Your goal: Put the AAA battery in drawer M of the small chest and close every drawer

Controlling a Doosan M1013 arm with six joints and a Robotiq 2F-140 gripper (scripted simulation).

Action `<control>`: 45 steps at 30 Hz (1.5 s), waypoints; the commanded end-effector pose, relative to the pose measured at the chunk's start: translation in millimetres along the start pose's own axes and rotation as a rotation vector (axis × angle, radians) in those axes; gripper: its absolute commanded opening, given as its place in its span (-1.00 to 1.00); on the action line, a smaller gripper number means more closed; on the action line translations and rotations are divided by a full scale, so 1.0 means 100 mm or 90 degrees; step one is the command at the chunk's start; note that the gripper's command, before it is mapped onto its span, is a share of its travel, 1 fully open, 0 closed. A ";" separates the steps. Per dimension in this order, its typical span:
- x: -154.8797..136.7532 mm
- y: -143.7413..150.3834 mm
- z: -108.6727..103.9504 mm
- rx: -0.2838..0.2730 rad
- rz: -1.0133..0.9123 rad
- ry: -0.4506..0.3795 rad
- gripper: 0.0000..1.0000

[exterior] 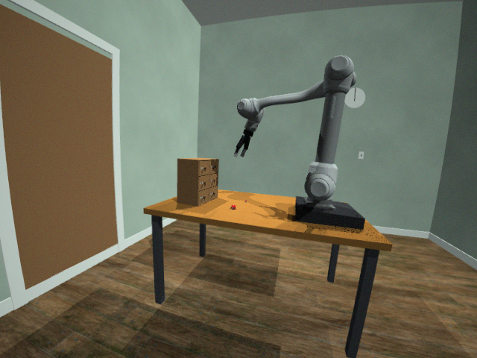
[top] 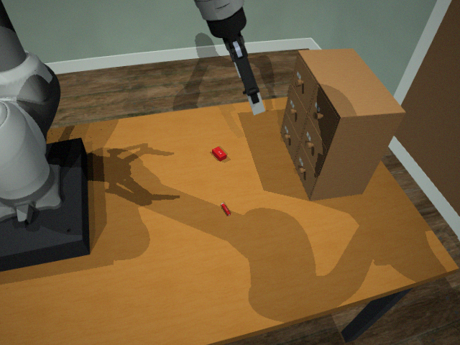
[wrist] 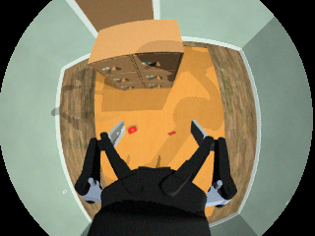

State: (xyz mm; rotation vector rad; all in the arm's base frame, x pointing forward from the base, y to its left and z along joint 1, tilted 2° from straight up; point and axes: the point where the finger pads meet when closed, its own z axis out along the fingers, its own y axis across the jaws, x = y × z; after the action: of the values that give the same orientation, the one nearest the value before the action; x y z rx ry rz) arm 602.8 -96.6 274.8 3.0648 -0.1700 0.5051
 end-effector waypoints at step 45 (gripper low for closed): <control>0.38 -0.01 0.85 0.003 0.000 0.504 1.00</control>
State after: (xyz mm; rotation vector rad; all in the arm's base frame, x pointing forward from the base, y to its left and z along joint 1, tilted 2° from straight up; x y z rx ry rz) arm 664.5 -99.5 210.0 2.5849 -0.2094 1.4643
